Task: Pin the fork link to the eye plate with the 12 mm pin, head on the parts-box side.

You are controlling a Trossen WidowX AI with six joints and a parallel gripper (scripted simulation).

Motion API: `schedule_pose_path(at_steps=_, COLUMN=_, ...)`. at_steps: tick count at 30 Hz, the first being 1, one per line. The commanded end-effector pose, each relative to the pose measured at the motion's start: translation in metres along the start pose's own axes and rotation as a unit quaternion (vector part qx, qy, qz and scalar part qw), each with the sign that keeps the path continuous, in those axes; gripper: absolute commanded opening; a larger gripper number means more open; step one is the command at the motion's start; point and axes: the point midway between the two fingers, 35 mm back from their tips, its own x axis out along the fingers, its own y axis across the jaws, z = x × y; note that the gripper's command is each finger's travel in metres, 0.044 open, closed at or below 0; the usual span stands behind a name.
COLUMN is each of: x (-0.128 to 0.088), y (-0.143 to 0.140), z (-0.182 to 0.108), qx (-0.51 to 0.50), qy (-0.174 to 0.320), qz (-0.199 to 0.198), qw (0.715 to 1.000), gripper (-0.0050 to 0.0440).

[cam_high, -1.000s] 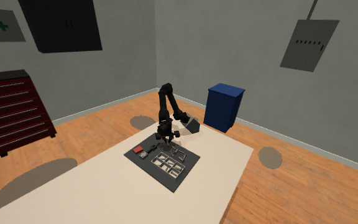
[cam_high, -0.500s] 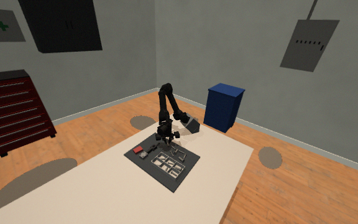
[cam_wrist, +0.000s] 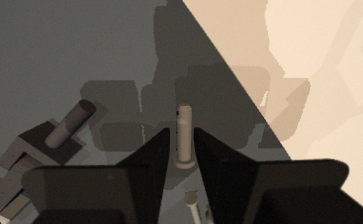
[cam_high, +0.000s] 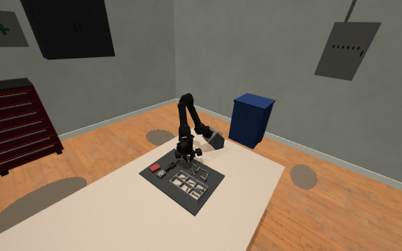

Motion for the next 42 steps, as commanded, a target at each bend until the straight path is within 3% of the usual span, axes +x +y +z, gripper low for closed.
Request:
schedule_pose_path(at_steps=1, x=0.001, y=-0.002, z=0.001, qx=-0.002, qy=0.0, qz=-0.002, qw=1.0, gripper=0.0095)
schedule_pose_path(at_steps=17, x=0.0, y=0.0, z=0.0, qx=0.0, qy=0.0, qz=0.0, qw=1.0, gripper=0.0018)
schedule_pose_path(at_steps=27, x=-0.002, y=0.0, z=0.0, qx=-0.002, qy=0.0, qz=-0.002, qw=1.0, gripper=0.0018)
schedule_pose_path(at_steps=42, x=-0.024, y=0.0, z=0.0, qx=-0.002, qy=0.0, qz=-0.002, qw=1.0, gripper=0.0018)
